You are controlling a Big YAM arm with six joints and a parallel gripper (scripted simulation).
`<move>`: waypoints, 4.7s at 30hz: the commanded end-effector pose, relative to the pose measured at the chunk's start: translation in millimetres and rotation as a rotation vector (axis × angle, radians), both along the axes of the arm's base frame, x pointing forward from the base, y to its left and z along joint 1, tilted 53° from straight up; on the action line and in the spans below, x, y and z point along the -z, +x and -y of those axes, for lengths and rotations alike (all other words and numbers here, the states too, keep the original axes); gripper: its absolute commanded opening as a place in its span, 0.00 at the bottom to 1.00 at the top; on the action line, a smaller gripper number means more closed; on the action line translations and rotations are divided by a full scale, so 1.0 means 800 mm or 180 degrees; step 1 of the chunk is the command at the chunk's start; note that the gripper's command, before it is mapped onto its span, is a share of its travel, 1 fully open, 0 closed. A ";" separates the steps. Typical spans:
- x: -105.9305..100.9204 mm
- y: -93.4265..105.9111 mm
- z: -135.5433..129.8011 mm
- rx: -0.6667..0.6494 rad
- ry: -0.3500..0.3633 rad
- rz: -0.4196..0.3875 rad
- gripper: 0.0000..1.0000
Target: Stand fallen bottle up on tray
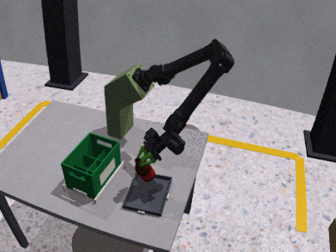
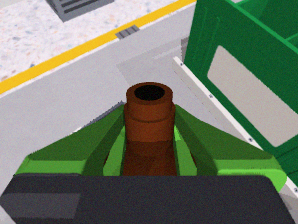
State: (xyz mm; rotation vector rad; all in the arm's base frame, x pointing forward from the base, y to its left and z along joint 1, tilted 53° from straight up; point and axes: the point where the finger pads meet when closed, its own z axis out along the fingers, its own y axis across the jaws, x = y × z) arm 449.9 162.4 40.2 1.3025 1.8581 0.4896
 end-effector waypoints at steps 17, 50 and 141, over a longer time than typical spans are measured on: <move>-0.007 0.005 0.008 0.0237 -0.0088 0.0159 0.00; -0.007 0.003 0.007 0.0229 -0.0095 0.0157 0.00; 0.045 0.012 -0.053 0.0201 -0.0116 0.0118 0.00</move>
